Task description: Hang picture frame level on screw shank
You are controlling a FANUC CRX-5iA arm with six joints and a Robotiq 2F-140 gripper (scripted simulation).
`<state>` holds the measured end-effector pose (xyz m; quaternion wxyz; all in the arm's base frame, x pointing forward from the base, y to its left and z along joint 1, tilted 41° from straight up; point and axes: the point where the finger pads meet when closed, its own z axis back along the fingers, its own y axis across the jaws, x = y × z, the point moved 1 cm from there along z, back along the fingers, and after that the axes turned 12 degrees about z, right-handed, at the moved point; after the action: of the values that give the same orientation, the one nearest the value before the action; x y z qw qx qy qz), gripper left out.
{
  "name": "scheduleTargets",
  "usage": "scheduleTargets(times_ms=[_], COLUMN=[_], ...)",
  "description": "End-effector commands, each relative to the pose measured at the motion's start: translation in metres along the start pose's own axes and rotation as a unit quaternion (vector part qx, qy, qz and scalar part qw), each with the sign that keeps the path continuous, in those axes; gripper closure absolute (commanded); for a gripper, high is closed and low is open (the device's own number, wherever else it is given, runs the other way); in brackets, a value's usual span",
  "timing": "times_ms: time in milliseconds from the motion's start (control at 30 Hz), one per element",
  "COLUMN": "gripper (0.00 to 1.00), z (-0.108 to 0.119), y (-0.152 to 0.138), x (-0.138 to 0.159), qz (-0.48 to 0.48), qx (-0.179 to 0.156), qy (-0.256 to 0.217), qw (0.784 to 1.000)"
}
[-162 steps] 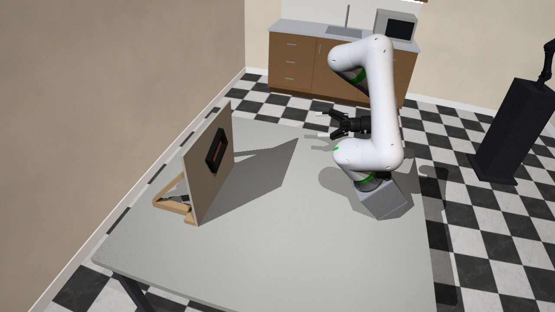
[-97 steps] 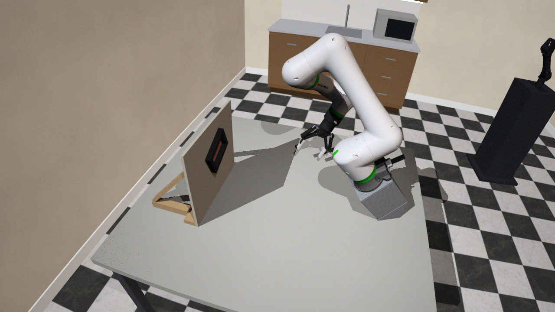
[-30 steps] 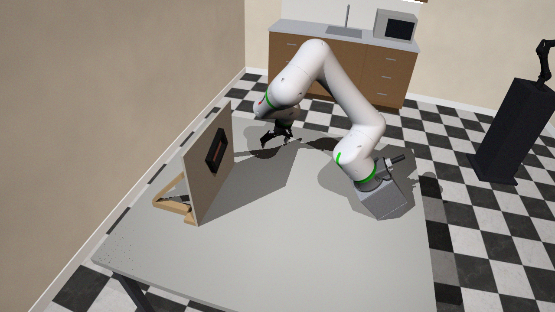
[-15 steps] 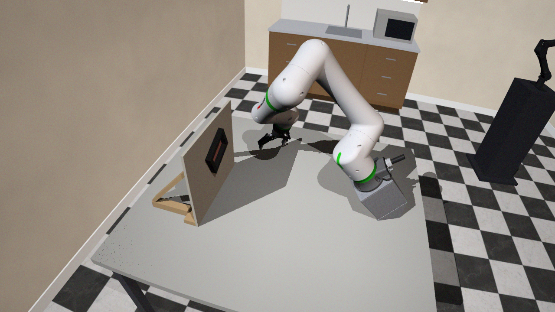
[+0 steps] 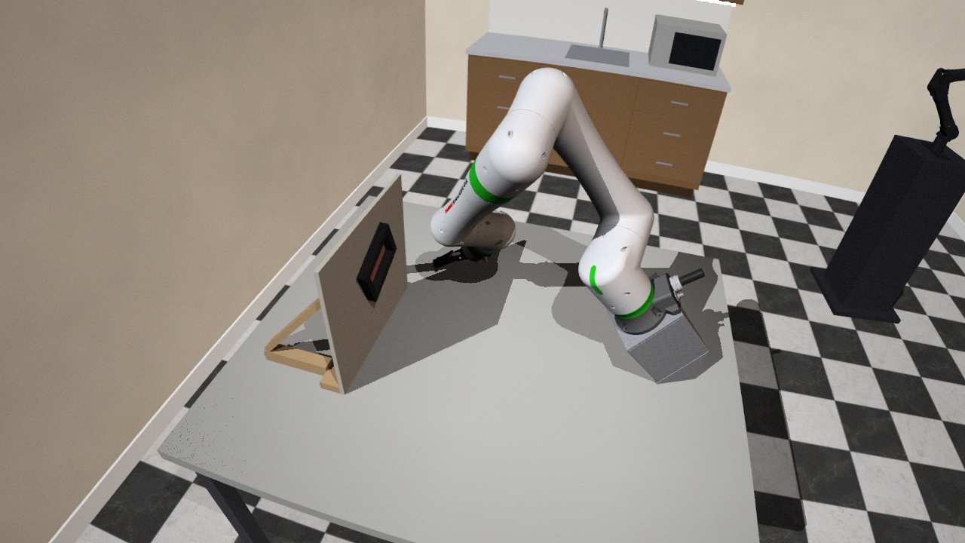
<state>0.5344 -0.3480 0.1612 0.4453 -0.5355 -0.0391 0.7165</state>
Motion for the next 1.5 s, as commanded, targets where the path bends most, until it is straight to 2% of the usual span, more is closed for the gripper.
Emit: scheduleTargets(times_ms=[0, 167, 900, 1133, 1467], gripper=[0.00, 0.00, 0.00, 0.00, 0.00], z=[0.008, 0.016, 0.018, 0.032, 0.032], y=[-0.022, -0.037, -0.041, -0.065, -0.065], x=[0.001, 0.002, 0.002, 0.019, 0.019], qz=[0.001, 0.000, -0.001, -0.002, -0.002], qx=[-0.012, -0.022, -0.024, -0.046, -0.046], qy=[0.034, 0.056, 0.060, 0.072, 0.072], qw=[0.999, 0.998, 0.998, 0.996, 0.996])
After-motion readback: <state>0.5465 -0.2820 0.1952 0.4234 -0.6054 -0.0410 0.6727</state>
